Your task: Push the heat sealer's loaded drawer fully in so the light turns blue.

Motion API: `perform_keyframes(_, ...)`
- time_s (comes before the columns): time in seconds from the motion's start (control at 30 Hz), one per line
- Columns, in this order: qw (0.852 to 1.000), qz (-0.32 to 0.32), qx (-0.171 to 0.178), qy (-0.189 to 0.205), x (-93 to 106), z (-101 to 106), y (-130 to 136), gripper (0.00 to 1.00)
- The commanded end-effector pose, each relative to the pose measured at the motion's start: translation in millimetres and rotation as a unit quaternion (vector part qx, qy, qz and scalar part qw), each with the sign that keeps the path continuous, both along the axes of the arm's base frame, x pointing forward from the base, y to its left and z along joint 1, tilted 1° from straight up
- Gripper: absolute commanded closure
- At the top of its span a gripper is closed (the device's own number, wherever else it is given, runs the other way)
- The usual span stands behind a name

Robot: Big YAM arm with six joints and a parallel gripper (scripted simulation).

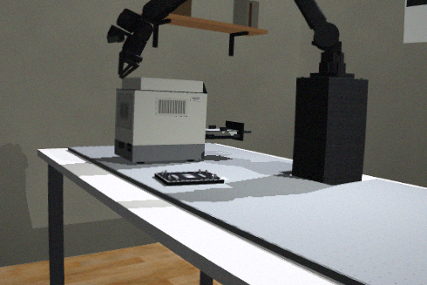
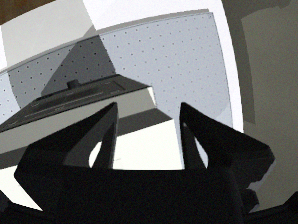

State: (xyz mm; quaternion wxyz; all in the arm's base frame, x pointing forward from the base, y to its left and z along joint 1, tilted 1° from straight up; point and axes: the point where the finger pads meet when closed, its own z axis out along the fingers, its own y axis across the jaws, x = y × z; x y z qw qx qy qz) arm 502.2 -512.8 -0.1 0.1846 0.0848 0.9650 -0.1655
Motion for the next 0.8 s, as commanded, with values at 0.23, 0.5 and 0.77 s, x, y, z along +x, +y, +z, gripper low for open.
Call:
perform_keyframes(0.23,0.999,-0.030,-0.008,-0.022,-29.2,50,-28,0.55)
perform_keyframes(0.5,0.996,-0.086,-0.001,-0.034,-38.3,74,-50,0.55)
perform_keyframes(0.77,0.996,-0.088,0.018,-0.016,-78.8,52,-47,0.55)
